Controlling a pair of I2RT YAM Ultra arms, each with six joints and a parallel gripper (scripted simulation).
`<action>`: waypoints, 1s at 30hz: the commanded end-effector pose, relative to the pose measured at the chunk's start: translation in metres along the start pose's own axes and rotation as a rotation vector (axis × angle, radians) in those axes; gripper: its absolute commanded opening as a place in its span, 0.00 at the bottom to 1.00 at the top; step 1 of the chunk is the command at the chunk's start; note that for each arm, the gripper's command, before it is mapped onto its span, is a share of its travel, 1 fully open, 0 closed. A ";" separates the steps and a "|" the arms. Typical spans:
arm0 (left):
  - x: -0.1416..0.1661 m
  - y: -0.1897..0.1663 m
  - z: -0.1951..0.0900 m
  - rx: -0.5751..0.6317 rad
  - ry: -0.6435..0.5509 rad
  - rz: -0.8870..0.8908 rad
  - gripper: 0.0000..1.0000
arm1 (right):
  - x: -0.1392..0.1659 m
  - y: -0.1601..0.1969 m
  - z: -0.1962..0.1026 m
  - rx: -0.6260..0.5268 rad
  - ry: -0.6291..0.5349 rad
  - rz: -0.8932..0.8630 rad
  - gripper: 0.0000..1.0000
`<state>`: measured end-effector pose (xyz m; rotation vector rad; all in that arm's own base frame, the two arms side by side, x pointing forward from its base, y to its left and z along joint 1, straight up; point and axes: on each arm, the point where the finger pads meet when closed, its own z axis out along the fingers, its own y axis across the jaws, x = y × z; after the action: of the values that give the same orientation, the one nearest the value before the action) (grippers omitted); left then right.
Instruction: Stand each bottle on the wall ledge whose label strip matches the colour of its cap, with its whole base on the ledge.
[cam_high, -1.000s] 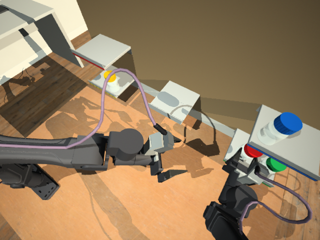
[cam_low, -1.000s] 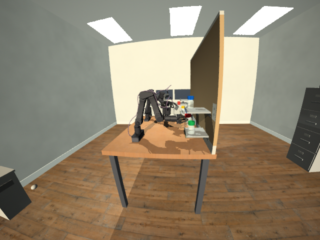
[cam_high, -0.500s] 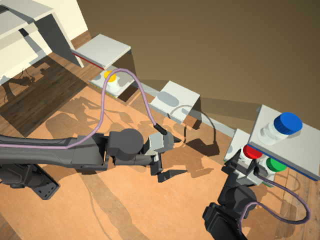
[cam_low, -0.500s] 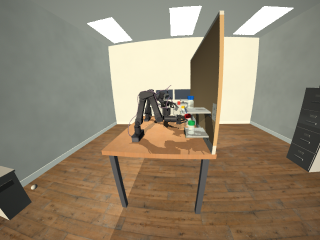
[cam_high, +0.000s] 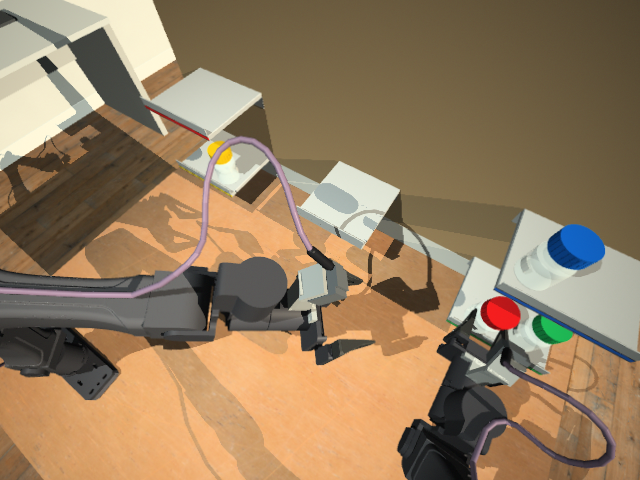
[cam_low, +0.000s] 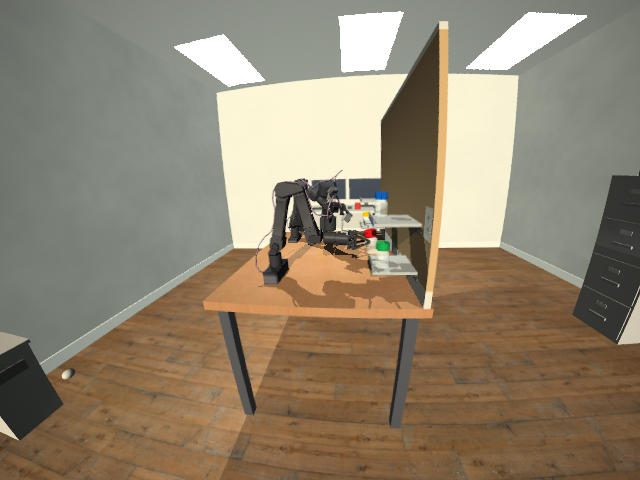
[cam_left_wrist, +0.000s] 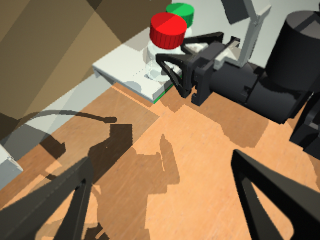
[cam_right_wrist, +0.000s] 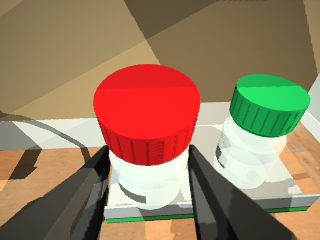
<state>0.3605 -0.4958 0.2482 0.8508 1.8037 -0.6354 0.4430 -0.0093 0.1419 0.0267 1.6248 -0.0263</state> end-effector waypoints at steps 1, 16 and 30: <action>-0.031 0.005 -0.011 -0.009 -0.065 -0.008 1.00 | -0.031 0.000 -0.011 -0.001 -0.100 0.006 0.49; -0.031 0.005 -0.011 -0.009 -0.065 -0.008 1.00 | -0.028 0.000 -0.043 -0.008 -0.096 0.005 0.49; -0.031 0.005 -0.011 -0.009 -0.065 -0.008 1.00 | -0.021 0.000 -0.069 -0.010 -0.077 0.005 0.49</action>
<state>0.3605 -0.4958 0.2482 0.8508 1.8037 -0.6354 0.3804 -0.0078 0.1432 0.0249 1.6243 -0.0244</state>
